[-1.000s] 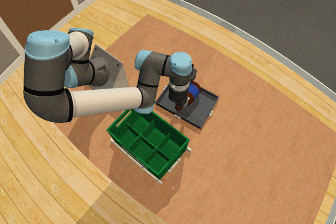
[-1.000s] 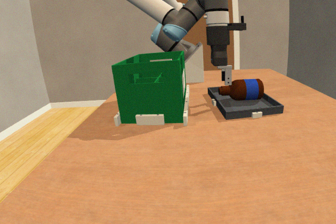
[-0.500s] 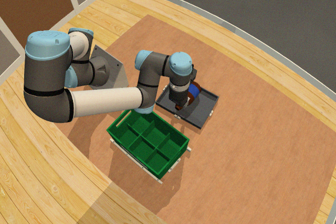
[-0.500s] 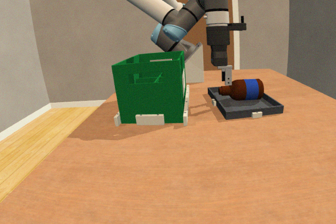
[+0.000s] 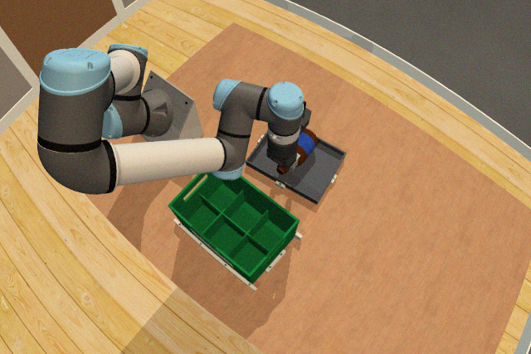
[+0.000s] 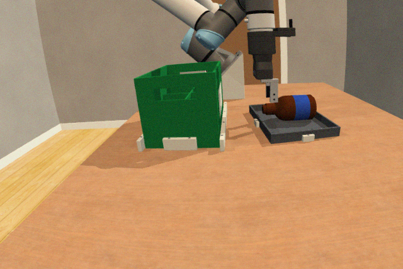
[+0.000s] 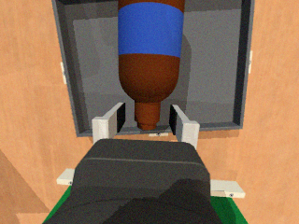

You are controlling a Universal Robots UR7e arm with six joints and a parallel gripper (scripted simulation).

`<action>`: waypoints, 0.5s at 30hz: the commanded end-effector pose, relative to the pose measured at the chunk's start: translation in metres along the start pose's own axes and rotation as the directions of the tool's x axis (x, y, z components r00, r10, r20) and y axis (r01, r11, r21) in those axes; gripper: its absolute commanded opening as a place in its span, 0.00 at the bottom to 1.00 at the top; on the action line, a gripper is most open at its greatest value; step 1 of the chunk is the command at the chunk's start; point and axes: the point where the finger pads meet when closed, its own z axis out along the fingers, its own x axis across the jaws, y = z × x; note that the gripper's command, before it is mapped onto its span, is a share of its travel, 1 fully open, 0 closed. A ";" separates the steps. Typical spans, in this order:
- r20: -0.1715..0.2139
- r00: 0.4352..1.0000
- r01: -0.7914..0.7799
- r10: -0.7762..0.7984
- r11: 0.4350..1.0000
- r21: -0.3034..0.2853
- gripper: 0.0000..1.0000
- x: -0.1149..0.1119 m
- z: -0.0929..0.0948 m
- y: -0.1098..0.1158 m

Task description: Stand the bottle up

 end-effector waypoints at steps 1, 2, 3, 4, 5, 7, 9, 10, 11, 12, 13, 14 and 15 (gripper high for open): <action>0.003 1.000 0.003 -0.003 1.000 -0.002 1.00 -0.002 0.001 0.000; 0.003 1.000 0.003 -0.003 1.000 -0.002 1.00 -0.002 0.001 0.000; 0.003 1.000 0.003 -0.003 1.000 -0.002 1.00 -0.002 0.001 0.000; 0.003 1.000 0.003 -0.003 1.000 -0.002 1.00 -0.002 0.001 0.000; 0.003 1.000 0.003 -0.003 1.000 -0.002 1.00 -0.002 0.001 0.000; 0.003 1.000 0.003 -0.003 1.000 -0.002 1.00 -0.002 0.001 0.000; 0.003 1.000 0.003 -0.003 1.000 -0.002 1.00 -0.002 0.002 0.000; 0.003 1.000 0.003 -0.003 1.000 -0.002 1.00 -0.002 0.002 0.000; 0.003 1.000 0.003 -0.003 1.000 -0.002 1.00 -0.002 0.002 0.000; 0.003 1.000 0.003 -0.003 1.000 -0.002 1.00 -0.002 0.002 0.000; 0.003 1.000 0.003 -0.003 1.000 -0.002 1.00 -0.003 0.002 0.000; 0.003 1.000 0.003 -0.003 1.000 -0.002 1.00 -0.003 0.002 0.000; 0.003 1.000 0.003 -0.003 1.000 -0.002 1.00 -0.003 0.002 0.000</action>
